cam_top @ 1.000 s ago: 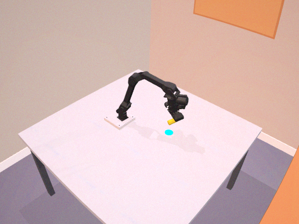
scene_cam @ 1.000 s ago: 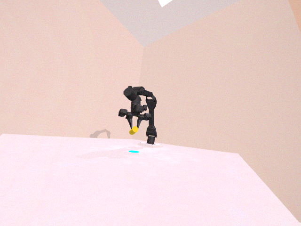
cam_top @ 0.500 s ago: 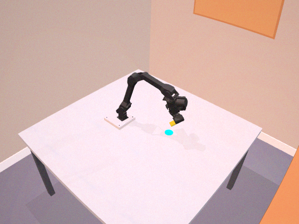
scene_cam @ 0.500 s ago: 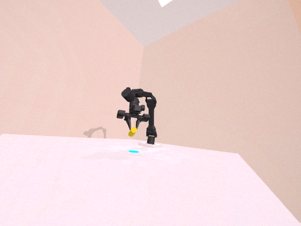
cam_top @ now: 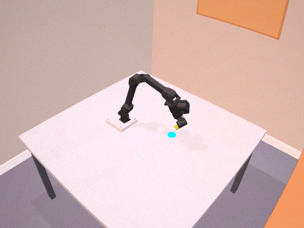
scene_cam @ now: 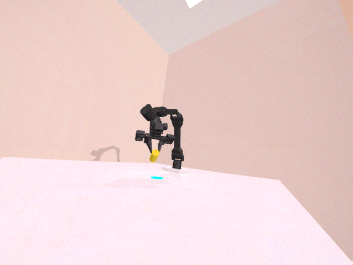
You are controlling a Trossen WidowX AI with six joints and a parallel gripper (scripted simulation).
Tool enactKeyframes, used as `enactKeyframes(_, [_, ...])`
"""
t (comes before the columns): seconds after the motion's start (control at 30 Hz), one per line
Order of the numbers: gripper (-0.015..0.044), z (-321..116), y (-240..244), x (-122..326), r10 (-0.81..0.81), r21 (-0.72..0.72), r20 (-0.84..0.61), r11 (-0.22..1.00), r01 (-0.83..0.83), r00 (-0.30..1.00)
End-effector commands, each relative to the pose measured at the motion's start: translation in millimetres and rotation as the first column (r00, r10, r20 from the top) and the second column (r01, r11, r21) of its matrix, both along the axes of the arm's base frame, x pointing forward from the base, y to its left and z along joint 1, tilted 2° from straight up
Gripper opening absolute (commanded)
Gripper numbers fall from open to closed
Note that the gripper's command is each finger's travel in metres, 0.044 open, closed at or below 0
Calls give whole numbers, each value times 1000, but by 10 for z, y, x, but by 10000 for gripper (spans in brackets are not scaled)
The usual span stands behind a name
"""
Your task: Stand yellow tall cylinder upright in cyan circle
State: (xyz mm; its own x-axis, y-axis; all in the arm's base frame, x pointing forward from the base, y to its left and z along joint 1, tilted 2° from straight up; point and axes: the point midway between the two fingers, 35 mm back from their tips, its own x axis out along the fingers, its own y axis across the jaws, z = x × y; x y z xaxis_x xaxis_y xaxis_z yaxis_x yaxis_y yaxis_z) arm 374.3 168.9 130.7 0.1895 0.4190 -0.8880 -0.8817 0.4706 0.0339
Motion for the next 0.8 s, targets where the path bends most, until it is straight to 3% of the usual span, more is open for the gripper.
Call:
enactKeyframes(0.0, [105,-25,2,18,-13,32,4,999,13,1000])
enactKeyframes(0.77, [105,-62,2,133,-58,182,55,982,47,997])
